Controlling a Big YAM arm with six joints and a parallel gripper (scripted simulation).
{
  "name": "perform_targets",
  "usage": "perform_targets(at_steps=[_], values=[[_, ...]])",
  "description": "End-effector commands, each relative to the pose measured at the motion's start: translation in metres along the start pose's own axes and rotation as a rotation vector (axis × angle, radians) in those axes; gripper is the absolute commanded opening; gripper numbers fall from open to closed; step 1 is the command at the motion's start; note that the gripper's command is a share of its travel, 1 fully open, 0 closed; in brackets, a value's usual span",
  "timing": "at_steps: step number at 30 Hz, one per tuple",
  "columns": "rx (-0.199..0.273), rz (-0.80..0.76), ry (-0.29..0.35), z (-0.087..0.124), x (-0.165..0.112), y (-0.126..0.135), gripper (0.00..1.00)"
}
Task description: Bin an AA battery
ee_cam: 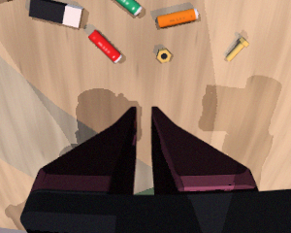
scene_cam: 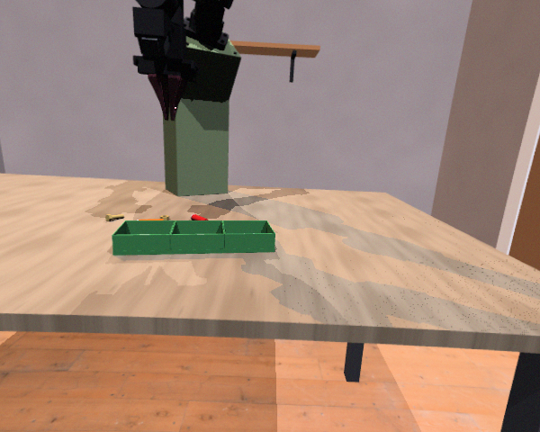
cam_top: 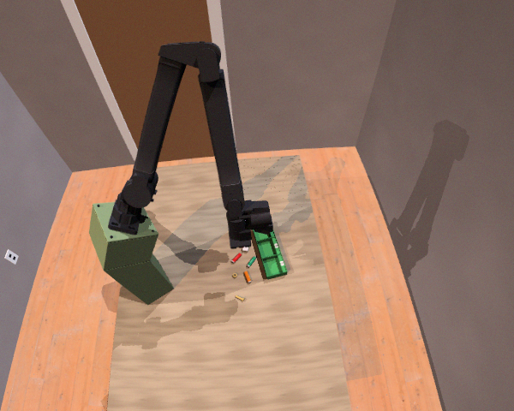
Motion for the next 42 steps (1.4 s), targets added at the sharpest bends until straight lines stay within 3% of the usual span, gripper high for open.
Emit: perform_targets(at_steps=[1, 17, 19, 25, 28, 30, 33, 42], values=[[0.009, 0.133, -0.007, -0.017, 0.015, 0.006, 0.08], [0.004, 0.131, 0.016, -0.113, 0.090, 0.018, 0.08], [0.004, 0.131, 0.016, -0.113, 0.090, 0.018, 0.08], [0.005, 0.131, 0.014, -0.150, 0.121, 0.023, 0.08], [0.006, 0.131, 0.015, -0.151, 0.121, 0.024, 0.08], [0.009, 0.134, -0.010, -0.136, 0.128, 0.027, 0.08], [0.010, 0.137, -0.005, -0.153, 0.124, 0.025, 0.08], [0.011, 0.138, -0.007, -0.172, 0.124, 0.025, 0.08]])
Point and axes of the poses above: the point where the finger pads meet when closed, its own z axis back along the fingers, its own y axis across the jaws, x = y × z, the point moved 6 cm from there along z, back along the fingers, and after that the axes turned 15 degrees about -z, right-handed, at the moved point
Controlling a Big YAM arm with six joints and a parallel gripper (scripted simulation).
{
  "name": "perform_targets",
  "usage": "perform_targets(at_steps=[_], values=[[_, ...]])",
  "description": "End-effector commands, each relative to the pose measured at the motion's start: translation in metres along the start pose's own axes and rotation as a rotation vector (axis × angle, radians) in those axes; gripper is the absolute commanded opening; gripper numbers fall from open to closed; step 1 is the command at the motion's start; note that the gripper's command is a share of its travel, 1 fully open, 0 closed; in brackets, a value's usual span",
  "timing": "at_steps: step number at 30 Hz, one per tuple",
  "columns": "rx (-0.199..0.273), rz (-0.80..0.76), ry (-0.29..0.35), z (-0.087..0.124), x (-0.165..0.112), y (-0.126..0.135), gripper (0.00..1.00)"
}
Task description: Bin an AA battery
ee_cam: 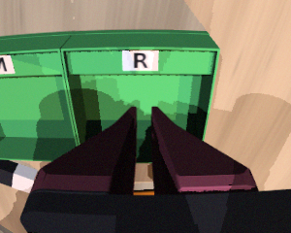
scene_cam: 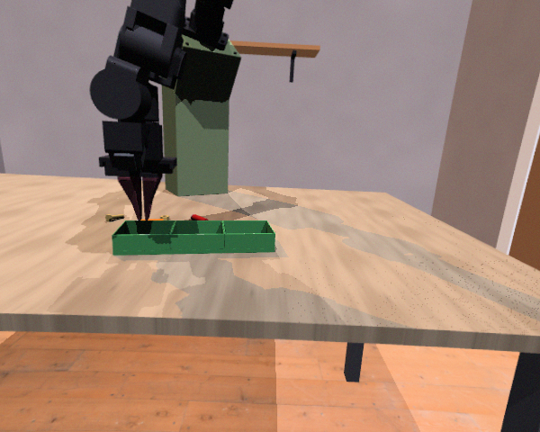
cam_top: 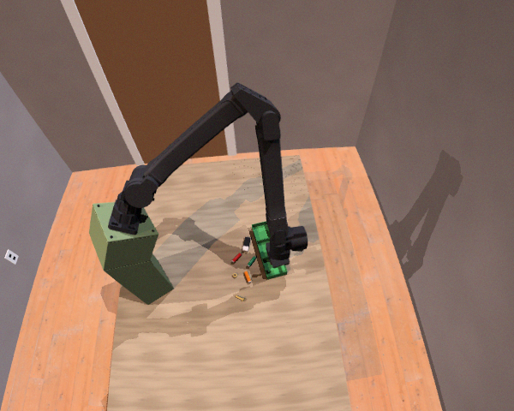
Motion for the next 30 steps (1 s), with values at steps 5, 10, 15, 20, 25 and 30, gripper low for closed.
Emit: perform_targets(at_steps=[5, 10, 15, 20, 25, 30], values=[[0.005, -0.001, -0.001, -0.026, -0.002, 0.006, 0.08], [0.005, -0.001, -0.001, -0.036, -0.002, 0.005, 0.08], [0.001, -0.002, -0.007, -0.027, 0.003, 0.001, 0.08], [0.001, -0.002, -0.007, -0.026, 0.003, 0.001, 0.08], [0.001, -0.002, -0.007, -0.026, 0.003, 0.001, 0.08], [0.001, -0.002, -0.007, -0.026, 0.003, 0.001, 0.08]])
Point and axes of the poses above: the point where the finger pads meet when closed, its own z axis back along the fingers, its own y axis across the jaws, x = y × z, the point moved 6 cm from there along z, back along the fingers, and after that the axes turned 15 degrees about -z, right-handed, at the moved point
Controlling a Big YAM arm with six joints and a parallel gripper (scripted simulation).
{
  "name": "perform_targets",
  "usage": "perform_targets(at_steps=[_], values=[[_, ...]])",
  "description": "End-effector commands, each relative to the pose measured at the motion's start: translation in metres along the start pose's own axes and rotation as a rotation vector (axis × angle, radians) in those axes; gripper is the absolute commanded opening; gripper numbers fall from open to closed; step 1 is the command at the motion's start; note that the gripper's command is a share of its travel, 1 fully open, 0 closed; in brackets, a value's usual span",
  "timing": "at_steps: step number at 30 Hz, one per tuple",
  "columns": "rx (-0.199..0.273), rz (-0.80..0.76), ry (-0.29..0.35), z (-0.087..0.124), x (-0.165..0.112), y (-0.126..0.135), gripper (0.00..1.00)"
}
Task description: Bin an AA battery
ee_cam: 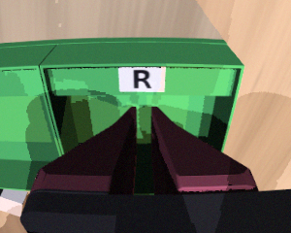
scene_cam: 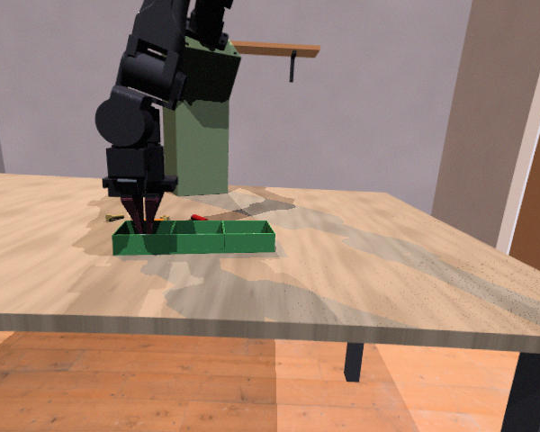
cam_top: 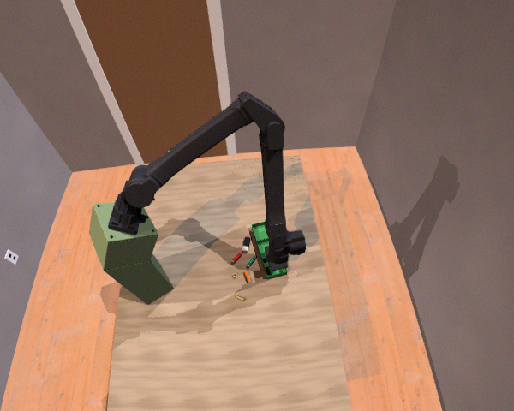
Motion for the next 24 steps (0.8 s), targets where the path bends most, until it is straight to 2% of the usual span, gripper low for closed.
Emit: perform_targets(at_steps=[1, 12, 13, 15, 16, 17, 24], values=[[0.001, -0.001, -0.017, 0.005, 0.008, 0.002, 0.08], [0.001, -0.001, -0.017, 0.005, 0.008, 0.002, 0.08], [0.007, 0.002, -0.016, 0.008, 0.011, 0.013, 0.08], [0.007, 0.002, -0.016, 0.008, 0.011, 0.013, 0.08], [0.001, -0.001, -0.017, 0.005, 0.008, 0.002, 0.08], [0.002, -0.003, 0.006, -0.004, -0.002, 0.006, 0.08], [0.001, -0.003, 0.004, -0.004, -0.004, 0.005, 0.08]])
Point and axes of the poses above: the point where the finger pads meet when closed, its own z axis back along the fingers, its own y axis across the jaws, x = y × z, the point moved 6 cm from there along z, back along the fingers, and after that the axes turned 15 degrees about -z, right-handed, at the moved point
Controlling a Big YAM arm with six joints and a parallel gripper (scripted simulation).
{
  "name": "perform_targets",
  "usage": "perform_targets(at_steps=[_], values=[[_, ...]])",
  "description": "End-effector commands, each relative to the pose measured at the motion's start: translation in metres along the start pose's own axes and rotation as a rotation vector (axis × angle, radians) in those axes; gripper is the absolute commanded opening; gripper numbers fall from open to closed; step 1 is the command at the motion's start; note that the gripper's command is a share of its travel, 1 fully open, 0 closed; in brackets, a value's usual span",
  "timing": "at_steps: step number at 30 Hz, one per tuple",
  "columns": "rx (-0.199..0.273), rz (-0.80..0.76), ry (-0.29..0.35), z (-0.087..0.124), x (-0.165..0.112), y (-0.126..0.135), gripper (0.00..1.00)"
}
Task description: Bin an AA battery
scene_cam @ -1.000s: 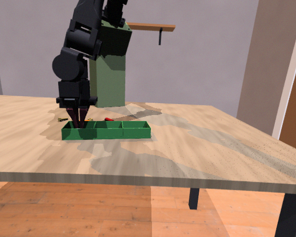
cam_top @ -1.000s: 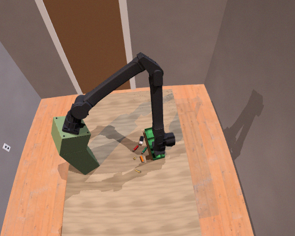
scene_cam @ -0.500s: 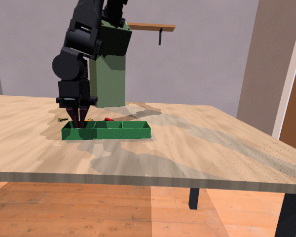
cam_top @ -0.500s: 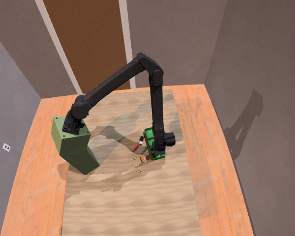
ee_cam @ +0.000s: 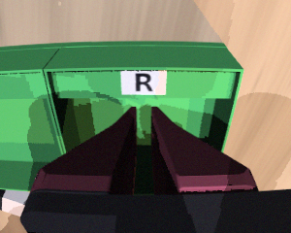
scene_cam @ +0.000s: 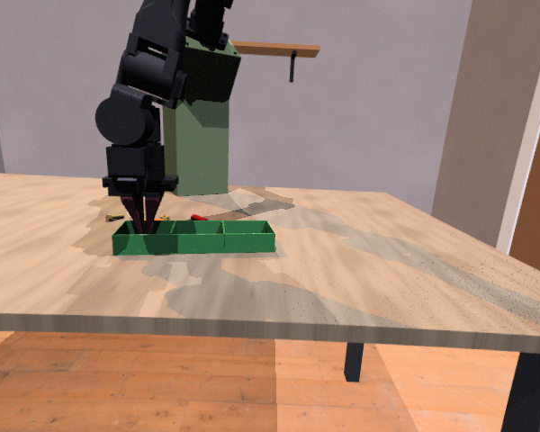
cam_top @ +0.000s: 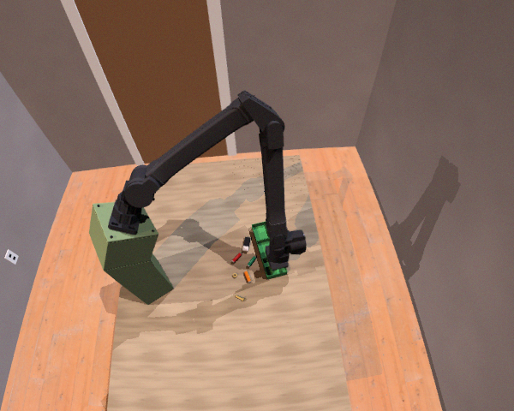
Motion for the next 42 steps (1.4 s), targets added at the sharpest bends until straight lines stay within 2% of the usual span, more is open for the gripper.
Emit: perform_targets(at_steps=[1, 2, 6, 8, 9, 11, 13, 18, 21, 25, 26, 29, 31, 32, 34, 37, 40, 42], values=[[0.003, 0.001, -0.008, 0.004, 0.001, 0.006, 0.08], [0.004, 0.004, -0.021, 0.013, 0.008, 0.007, 0.08], [-0.003, 0.000, -0.018, 0.020, 0.009, 0.000, 0.08], [-0.003, 0.000, -0.018, 0.020, 0.009, 0.000, 0.08], [-0.010, -0.009, 0.006, 0.008, -0.003, -0.009, 0.08], [-0.013, -0.013, 0.018, 0.011, -0.007, -0.012, 0.08], [-0.003, 0.001, -0.020, 0.027, 0.009, -0.003, 0.08], [-0.001, 0.005, -0.023, 0.034, 0.011, -0.001, 0.08], [-0.009, -0.007, 0.001, 0.030, 0.000, -0.008, 0.08], [-0.005, 0.000, -0.008, 0.036, 0.004, -0.004, 0.08], [0.002, 0.010, -0.016, 0.043, 0.007, 0.003, 0.08], [-0.004, 0.000, -0.020, 0.057, 0.008, -0.004, 0.08], [-0.005, 0.000, -0.021, 0.059, 0.008, -0.004, 0.08], [0.006, 0.004, -0.017, 0.054, 0.005, 0.016, 0.08], [0.002, -0.002, 0.002, 0.041, -0.009, 0.019, 0.08], [0.010, 0.006, -0.029, 0.055, 0.000, 0.040, 0.08], [0.012, 0.007, -0.034, 0.055, -0.004, 0.055, 0.08], [0.012, 0.007, -0.034, 0.055, -0.004, 0.055, 0.08]])
Point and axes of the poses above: the point where the finger pads meet when closed, its own z axis back along the fingers, its own y axis across the jaws, x = y × z, the point moved 6 cm from there along z, back along the fingers, and after that the axes turned 15 degrees about -z, right-handed, at the moved point
